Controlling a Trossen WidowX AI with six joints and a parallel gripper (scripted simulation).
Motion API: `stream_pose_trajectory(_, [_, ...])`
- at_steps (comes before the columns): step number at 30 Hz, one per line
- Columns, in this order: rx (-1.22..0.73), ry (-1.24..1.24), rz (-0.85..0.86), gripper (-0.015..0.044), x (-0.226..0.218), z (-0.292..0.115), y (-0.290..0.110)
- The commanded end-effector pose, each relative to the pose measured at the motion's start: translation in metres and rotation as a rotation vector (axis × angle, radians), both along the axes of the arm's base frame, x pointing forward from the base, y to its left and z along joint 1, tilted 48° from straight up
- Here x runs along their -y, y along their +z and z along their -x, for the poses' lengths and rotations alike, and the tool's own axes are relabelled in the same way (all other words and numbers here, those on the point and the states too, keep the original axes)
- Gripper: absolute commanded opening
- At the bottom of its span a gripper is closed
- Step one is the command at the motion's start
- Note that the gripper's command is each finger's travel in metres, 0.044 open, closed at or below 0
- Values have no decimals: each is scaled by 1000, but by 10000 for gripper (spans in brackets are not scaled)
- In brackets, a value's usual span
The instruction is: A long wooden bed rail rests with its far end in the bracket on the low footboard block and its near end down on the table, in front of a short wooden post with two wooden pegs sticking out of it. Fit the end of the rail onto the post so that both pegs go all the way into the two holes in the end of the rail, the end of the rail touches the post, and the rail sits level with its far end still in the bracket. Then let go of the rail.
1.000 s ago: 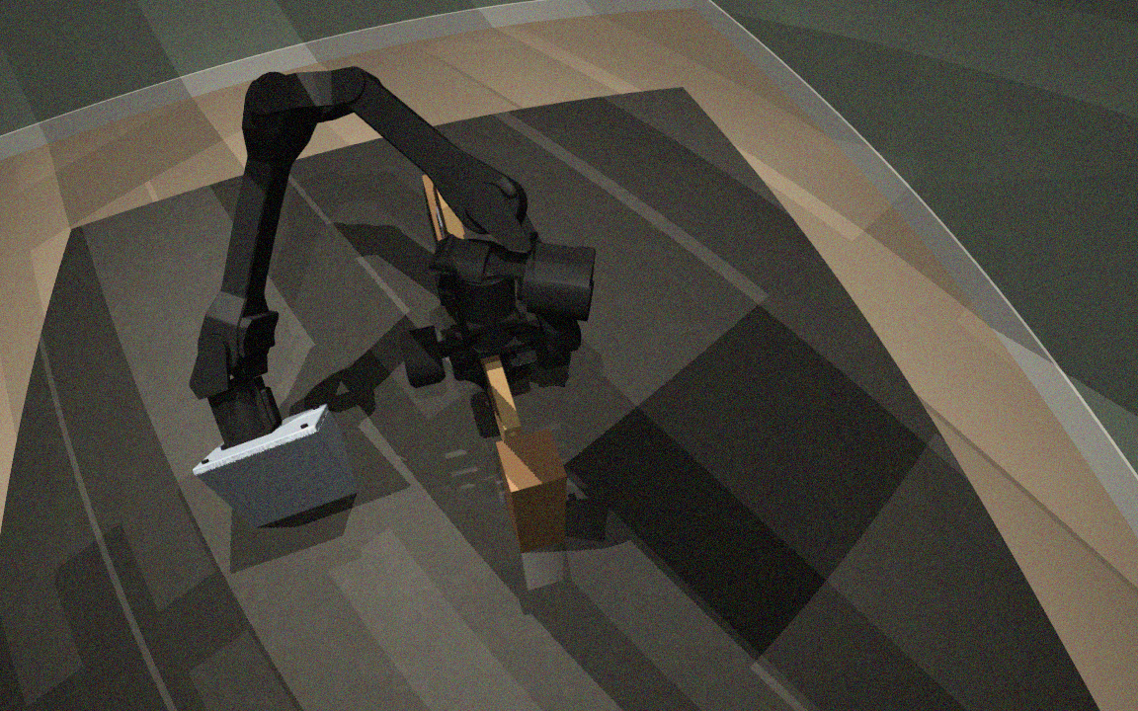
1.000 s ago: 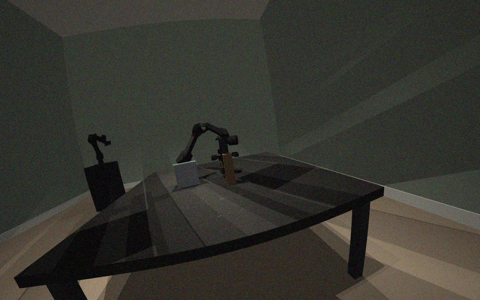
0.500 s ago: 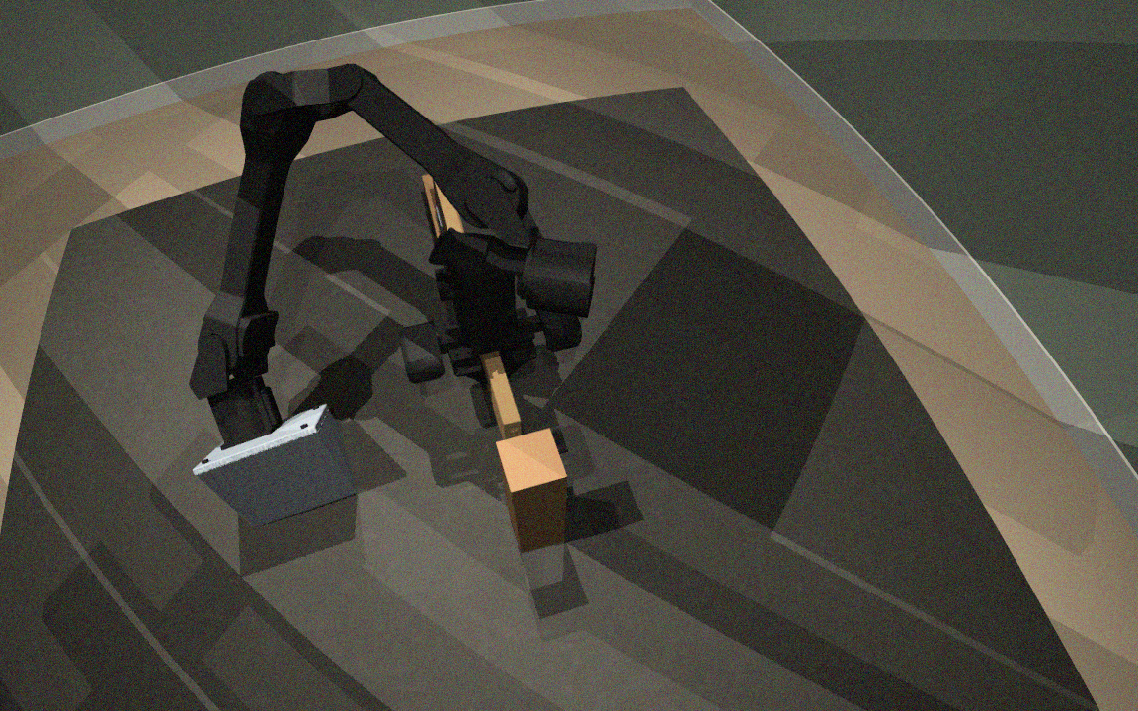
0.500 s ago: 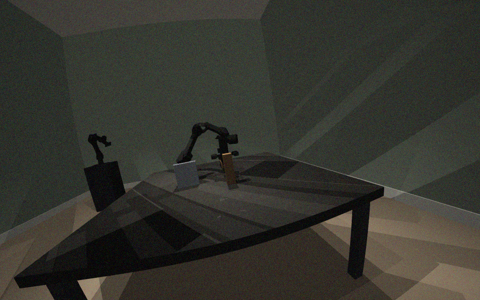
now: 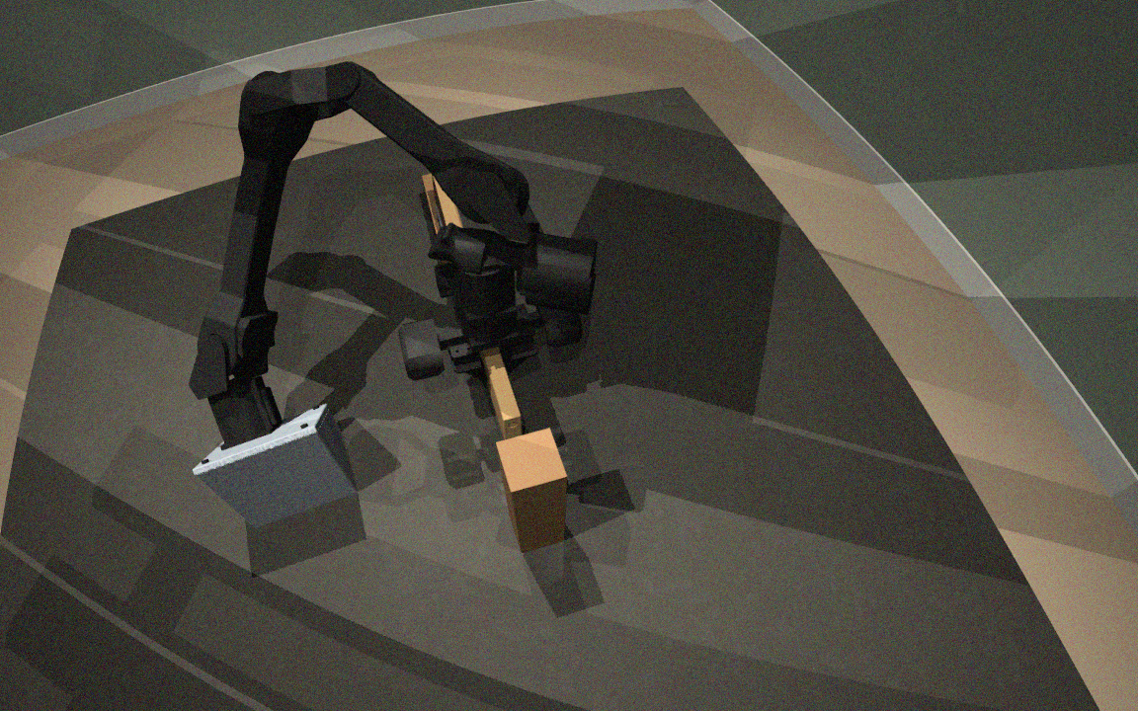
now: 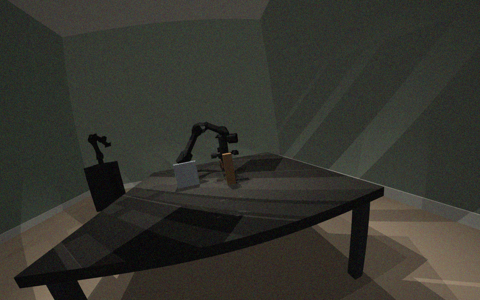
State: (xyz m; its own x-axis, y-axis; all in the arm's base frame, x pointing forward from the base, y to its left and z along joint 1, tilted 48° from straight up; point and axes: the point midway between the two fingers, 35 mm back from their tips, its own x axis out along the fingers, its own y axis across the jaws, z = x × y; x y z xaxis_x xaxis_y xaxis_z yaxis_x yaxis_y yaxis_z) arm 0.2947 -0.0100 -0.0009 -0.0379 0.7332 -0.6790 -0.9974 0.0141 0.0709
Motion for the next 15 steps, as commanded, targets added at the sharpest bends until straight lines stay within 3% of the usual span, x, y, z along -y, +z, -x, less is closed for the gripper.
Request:
stream_pose_trajectory(1, [15, -12, 2, 0, 2, -4, 3])
stream_pose_trajectory(15, [15, -12, 2, 0, -2, -2, 0])
